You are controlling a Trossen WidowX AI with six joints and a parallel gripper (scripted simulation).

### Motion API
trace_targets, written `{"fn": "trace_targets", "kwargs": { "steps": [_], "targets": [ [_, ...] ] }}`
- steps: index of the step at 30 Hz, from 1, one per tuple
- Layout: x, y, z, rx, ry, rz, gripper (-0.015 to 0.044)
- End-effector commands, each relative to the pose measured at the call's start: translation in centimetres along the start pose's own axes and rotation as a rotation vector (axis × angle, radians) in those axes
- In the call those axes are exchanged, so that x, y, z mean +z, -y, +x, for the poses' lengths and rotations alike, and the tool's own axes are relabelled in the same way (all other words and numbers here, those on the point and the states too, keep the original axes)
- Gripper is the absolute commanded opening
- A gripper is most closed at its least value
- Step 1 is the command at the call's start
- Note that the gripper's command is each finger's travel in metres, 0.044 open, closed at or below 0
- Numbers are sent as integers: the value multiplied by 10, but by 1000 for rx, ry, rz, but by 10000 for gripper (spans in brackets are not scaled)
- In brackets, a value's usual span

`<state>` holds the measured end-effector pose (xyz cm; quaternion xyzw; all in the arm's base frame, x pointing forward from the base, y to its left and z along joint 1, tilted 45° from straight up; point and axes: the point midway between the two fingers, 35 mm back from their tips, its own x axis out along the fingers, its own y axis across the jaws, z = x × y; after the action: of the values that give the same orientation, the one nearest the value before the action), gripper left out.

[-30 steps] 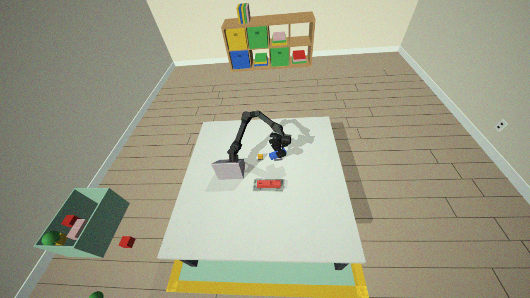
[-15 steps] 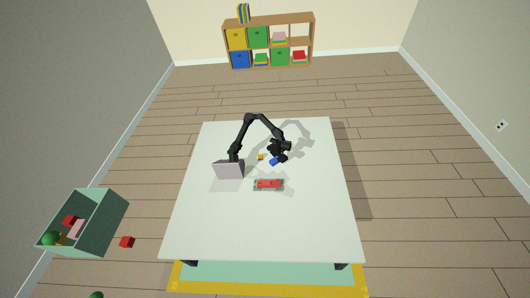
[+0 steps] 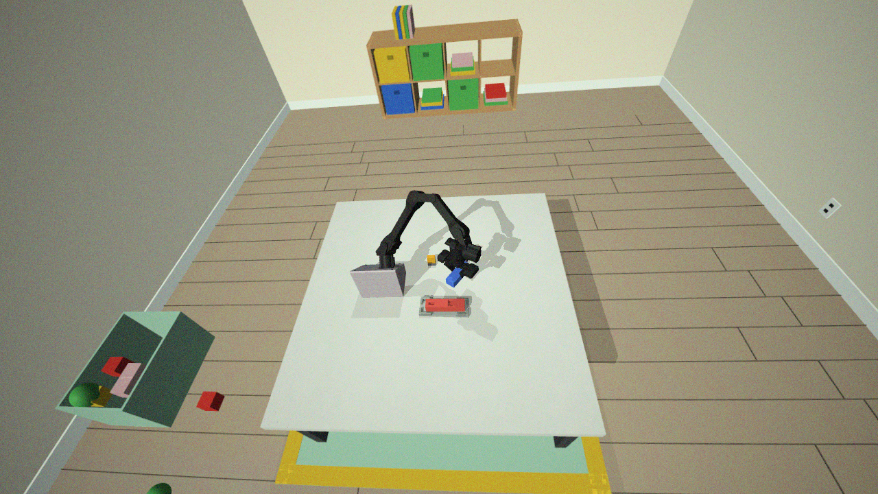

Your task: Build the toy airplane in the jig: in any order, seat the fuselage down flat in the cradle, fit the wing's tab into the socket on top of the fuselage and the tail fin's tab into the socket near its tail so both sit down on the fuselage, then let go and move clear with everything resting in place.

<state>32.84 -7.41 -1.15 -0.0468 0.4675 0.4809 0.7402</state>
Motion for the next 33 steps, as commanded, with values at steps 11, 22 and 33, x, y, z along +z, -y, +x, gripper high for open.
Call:
{"fn": "trace_targets", "kwargs": {
  "steps": [11, 22, 33],
  "targets": [
    [-43, 14, 10, 4, 3, -242, 0],
    [-77, 22, 20, 7, 13, -452, 0],
    [-103, 25, 28, 8, 23, -614, 26]
  ]
}}
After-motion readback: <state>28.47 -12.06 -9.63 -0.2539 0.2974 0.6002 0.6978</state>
